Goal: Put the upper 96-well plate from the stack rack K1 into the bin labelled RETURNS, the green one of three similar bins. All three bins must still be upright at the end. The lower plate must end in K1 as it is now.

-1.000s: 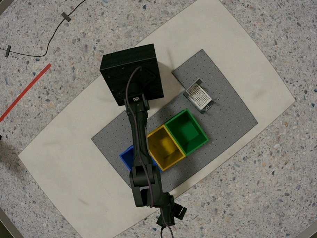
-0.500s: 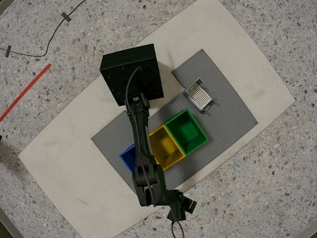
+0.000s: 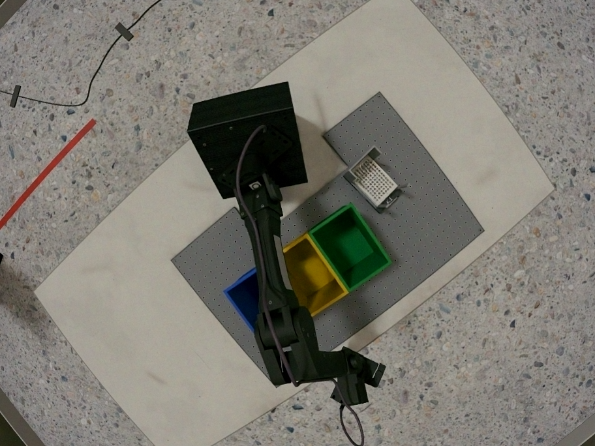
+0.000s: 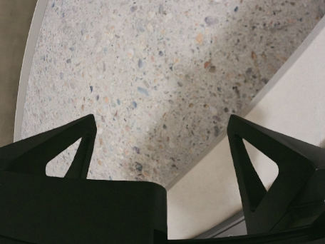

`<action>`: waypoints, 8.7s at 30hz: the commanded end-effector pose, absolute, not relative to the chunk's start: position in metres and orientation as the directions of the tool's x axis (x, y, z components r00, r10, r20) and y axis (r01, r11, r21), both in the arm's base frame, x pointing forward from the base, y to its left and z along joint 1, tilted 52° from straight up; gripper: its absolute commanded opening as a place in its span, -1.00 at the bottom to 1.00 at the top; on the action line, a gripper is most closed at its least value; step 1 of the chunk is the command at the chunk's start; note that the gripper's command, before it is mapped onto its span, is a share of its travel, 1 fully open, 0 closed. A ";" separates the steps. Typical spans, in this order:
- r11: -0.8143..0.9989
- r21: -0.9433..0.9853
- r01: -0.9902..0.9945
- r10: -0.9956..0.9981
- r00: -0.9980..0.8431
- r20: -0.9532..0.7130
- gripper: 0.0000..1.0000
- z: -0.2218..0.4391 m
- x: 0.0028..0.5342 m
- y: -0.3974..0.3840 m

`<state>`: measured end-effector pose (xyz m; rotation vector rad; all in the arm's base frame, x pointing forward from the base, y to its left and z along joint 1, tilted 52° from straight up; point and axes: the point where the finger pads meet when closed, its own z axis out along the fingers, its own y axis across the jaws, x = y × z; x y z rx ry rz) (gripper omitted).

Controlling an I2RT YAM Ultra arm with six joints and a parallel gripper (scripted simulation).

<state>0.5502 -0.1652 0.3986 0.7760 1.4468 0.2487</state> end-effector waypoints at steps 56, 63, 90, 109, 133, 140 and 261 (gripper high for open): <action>0.756 0.536 0.376 0.632 -0.204 -0.748 1.00 0.299 0.547 0.048; 0.789 0.475 0.389 0.595 -0.294 -0.748 1.00 0.281 0.548 0.069; 0.848 0.330 0.414 0.512 -0.481 -0.712 1.00 0.211 0.490 0.136; 0.907 0.186 0.379 0.395 -0.610 -0.686 1.00 0.184 0.451 0.177; 0.953 -0.111 0.281 0.152 -0.765 -0.626 1.00 0.129 0.370 0.212; 0.955 -0.146 0.259 0.110 -0.763 -0.637 1.00 0.136 0.348 0.214; 0.882 -0.428 0.196 -0.156 -0.735 -0.660 1.00 0.058 0.236 0.197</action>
